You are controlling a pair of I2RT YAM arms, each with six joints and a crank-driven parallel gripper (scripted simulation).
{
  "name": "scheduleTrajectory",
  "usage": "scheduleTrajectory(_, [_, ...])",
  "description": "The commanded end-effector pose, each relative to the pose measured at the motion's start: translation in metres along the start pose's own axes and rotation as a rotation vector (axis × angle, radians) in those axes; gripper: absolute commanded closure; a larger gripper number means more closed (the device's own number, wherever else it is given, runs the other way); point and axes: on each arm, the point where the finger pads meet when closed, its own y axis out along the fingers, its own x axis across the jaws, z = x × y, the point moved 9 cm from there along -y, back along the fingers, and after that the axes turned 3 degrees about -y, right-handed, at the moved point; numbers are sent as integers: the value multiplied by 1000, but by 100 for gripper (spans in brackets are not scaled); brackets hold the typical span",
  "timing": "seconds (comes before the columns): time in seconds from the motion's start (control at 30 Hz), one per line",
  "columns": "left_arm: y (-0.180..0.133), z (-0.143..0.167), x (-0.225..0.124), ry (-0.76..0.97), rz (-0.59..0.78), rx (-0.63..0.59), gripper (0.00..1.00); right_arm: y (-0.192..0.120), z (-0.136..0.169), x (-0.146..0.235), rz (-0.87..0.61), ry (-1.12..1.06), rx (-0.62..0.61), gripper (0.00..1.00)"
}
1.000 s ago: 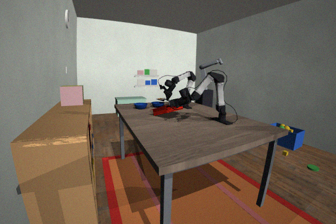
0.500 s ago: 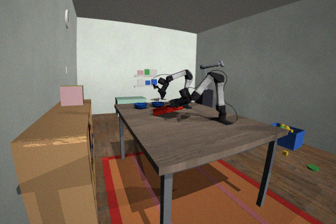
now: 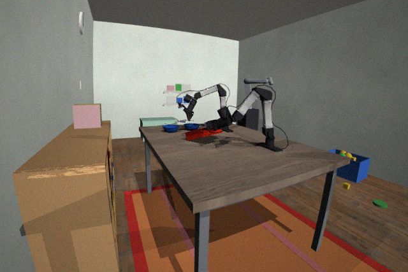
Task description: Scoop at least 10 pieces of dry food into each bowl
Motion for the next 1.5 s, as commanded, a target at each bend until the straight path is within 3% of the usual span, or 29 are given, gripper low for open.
scheduleTrajectory(0.0, [-5,-4,-35,110,101,-13,100,4,-31,-9,-127,-106,-100,100])
scheduleTrajectory(0.33, [-5,-4,-35,110,101,-13,100,31,-60,-43,-265,-217,-191,100])
scheduleTrajectory(0.47, [-5,-4,-35,110,101,-13,100,30,-62,-46,-260,-215,-196,100])
scheduleTrajectory(0.53, [-5,-4,-35,110,101,-13,100,12,-68,-36,-239,-224,-228,100])
scheduleTrajectory(0.67, [-5,-4,-35,110,101,-13,100,30,-57,-38,-208,-176,-108,100])
scheduleTrajectory(1.47, [-5,-4,-35,110,101,-13,100,7,-80,-16,-36,-286,19,100])
